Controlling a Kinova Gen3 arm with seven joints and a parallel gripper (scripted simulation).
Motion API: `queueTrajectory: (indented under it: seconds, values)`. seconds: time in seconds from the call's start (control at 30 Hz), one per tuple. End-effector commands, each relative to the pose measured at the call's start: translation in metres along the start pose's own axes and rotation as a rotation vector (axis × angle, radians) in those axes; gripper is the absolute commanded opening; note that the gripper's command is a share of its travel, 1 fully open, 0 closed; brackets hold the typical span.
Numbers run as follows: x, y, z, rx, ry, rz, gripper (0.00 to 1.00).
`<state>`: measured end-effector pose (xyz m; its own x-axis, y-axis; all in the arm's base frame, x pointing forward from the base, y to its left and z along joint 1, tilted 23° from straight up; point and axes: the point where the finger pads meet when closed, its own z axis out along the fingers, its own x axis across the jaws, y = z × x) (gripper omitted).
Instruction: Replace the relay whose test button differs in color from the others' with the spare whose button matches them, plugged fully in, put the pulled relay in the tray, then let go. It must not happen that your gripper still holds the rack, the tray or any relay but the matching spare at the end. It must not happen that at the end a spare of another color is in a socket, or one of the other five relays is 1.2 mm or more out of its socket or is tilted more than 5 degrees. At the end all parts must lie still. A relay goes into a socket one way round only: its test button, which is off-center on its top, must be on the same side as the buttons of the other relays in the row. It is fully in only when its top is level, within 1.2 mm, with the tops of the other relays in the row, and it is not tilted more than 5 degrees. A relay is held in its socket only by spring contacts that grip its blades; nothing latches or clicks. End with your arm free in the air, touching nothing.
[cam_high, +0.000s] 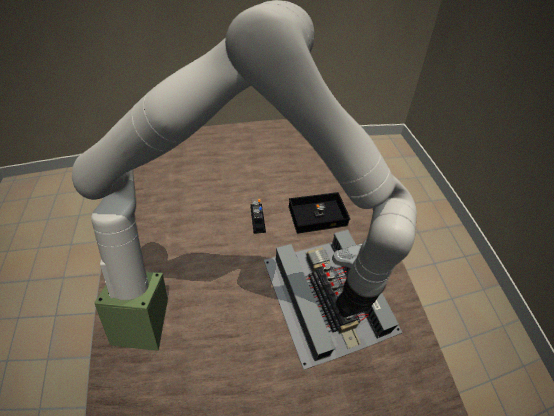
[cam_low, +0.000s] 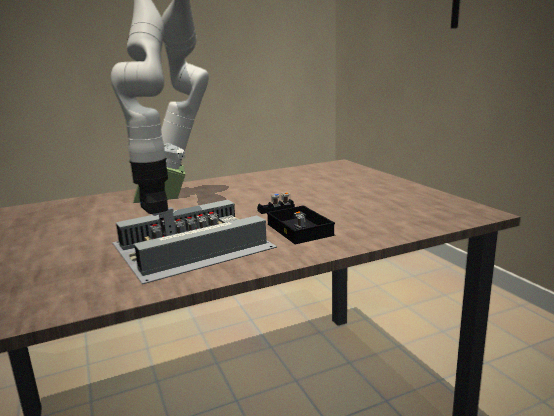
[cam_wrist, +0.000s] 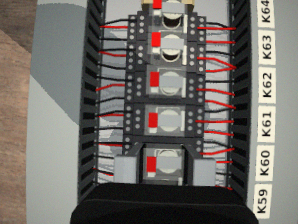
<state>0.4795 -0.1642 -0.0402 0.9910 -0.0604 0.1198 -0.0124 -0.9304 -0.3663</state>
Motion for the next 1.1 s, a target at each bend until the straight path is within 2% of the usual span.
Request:
queueTrajectory:
  seconds: [0.0,1.07]
  values:
    - [0.0022,-0.0013,-0.0020,0.001,0.003,0.003,0.00]
    - [0.0019,-0.0012,-0.0016,0.000,0.002,0.002,0.00]
